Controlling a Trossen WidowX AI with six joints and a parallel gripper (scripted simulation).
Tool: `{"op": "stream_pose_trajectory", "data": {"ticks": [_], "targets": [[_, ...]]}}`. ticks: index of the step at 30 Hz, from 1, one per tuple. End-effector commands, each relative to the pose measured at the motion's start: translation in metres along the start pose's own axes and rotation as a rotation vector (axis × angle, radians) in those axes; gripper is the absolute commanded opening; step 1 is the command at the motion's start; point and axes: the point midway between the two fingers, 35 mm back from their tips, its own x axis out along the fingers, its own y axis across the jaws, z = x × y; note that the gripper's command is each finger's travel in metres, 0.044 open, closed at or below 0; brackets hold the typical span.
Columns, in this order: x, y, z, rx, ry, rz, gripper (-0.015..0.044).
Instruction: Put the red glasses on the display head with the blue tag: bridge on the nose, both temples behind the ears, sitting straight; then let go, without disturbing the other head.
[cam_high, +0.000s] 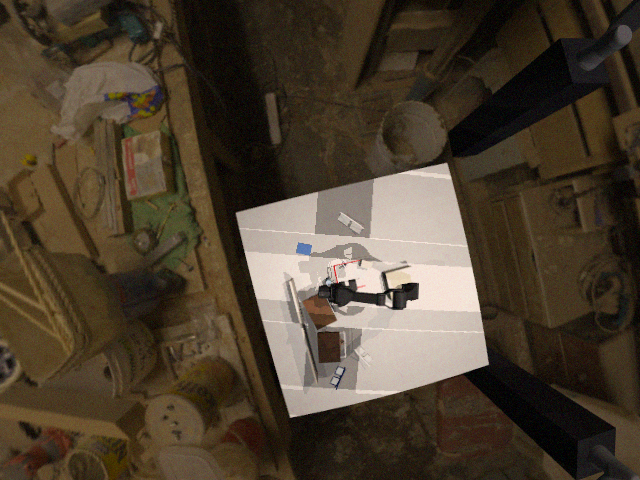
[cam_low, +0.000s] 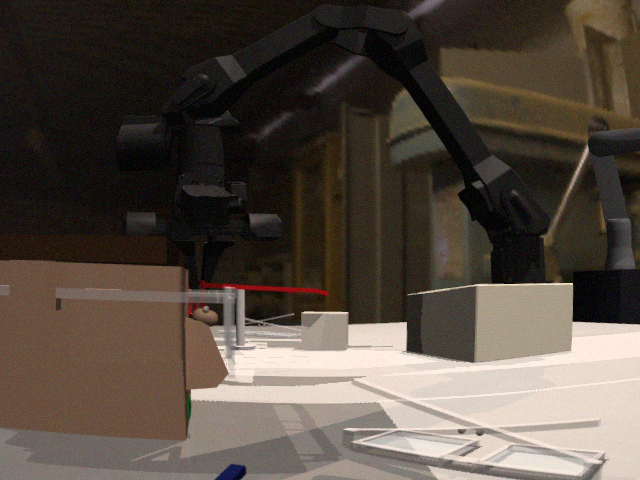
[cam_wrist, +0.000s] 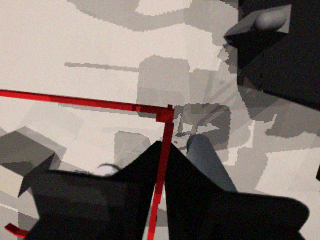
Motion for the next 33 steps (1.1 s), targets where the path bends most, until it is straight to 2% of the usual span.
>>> {"op": "stream_pose_trajectory", "data": {"ticks": [1,5,14,33], "targets": [[-0.028,-0.004,-0.004,-0.002,0.004,-0.018,0.0000],[-0.052,-0.002,-0.005,-0.002,0.004,-0.018,0.0000],[-0.054,-0.002,-0.001,0.022,0.009,-0.018,0.0000],[-0.073,0.015,0.064,0.461,0.089,-0.055,0.0000]]}}
